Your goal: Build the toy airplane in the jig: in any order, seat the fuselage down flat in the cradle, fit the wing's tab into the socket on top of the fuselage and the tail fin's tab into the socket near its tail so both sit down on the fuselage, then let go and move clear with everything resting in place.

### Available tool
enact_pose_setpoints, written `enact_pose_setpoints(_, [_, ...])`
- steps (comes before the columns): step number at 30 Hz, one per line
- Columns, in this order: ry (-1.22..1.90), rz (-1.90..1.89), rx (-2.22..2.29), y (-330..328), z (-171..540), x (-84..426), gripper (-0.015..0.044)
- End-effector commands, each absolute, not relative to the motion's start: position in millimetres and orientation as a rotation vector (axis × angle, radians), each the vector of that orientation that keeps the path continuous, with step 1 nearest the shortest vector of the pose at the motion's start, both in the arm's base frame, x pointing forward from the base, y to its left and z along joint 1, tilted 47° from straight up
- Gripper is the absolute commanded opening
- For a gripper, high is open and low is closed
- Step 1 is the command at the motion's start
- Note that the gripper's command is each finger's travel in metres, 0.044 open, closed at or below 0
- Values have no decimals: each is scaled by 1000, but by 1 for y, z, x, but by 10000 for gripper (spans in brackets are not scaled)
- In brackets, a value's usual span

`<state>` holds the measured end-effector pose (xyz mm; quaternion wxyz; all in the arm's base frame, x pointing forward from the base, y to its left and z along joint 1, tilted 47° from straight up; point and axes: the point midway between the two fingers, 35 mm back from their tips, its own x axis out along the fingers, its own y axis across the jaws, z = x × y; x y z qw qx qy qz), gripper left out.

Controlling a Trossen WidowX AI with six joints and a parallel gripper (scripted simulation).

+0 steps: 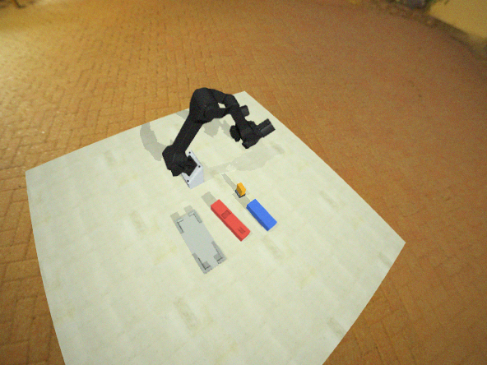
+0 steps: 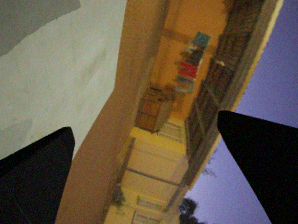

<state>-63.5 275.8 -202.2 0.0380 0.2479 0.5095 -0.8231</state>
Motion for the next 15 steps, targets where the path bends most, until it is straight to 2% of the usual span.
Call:
enact_pose_setpoints(1, [1539, -2539, 763, 276, -203, -64, 426])
enact_pose_setpoints(3, [1343, -2645, 784, 279, -208, -65, 440])
enact_pose_setpoints(8, [555, -2905, 890, 287, -223, -69, 440])
enact_pose_setpoints(15, [-593, -2911, 1101, 295, -236, -76, 440])
